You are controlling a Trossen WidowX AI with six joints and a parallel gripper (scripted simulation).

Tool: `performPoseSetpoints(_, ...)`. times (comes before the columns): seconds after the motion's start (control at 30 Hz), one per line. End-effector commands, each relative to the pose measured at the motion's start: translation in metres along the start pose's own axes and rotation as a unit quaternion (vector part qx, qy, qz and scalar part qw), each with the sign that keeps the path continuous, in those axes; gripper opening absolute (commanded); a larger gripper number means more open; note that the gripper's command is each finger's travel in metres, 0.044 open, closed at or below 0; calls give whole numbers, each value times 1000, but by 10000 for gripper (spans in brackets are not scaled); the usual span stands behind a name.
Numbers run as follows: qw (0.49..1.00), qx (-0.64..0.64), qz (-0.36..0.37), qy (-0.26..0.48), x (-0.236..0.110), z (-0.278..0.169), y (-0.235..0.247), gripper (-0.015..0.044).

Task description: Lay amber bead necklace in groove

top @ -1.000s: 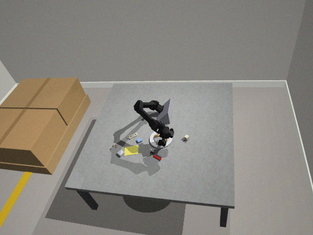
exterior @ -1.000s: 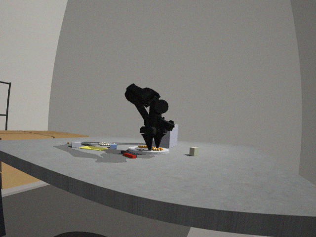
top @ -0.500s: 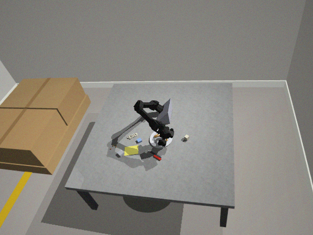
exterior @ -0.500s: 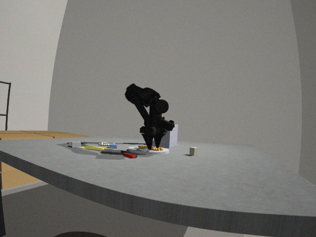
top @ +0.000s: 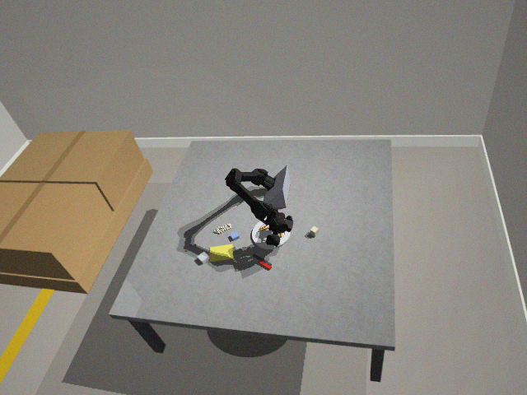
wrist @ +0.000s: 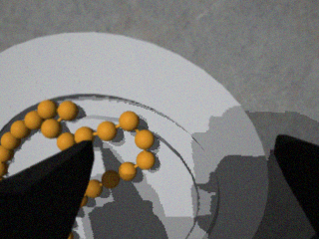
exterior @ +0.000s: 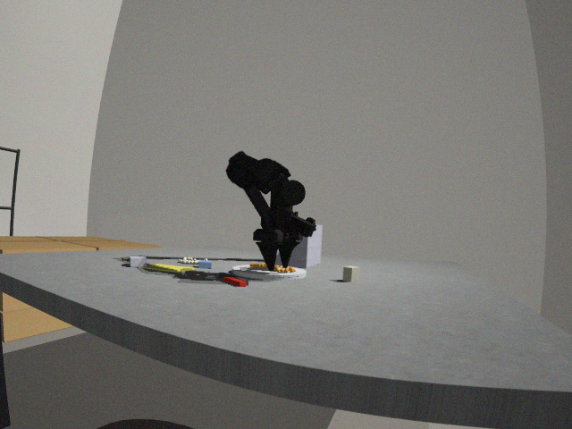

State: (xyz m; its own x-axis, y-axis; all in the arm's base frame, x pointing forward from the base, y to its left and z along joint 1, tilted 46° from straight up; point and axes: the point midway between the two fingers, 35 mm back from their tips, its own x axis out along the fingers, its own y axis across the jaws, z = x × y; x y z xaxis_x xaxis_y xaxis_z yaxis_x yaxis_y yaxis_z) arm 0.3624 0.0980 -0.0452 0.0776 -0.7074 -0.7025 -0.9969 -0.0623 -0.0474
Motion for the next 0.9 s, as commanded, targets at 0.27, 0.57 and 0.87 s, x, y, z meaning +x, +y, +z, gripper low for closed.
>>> performPoseSetpoints(0.27,939,344,0,2,-16,-24,30,204)
performPoseSetpoints(0.57,756,655,0,3,-27,-49,67,120)
performPoseSetpoints(0.87,616,787,0,3,-30,-62,88,120)
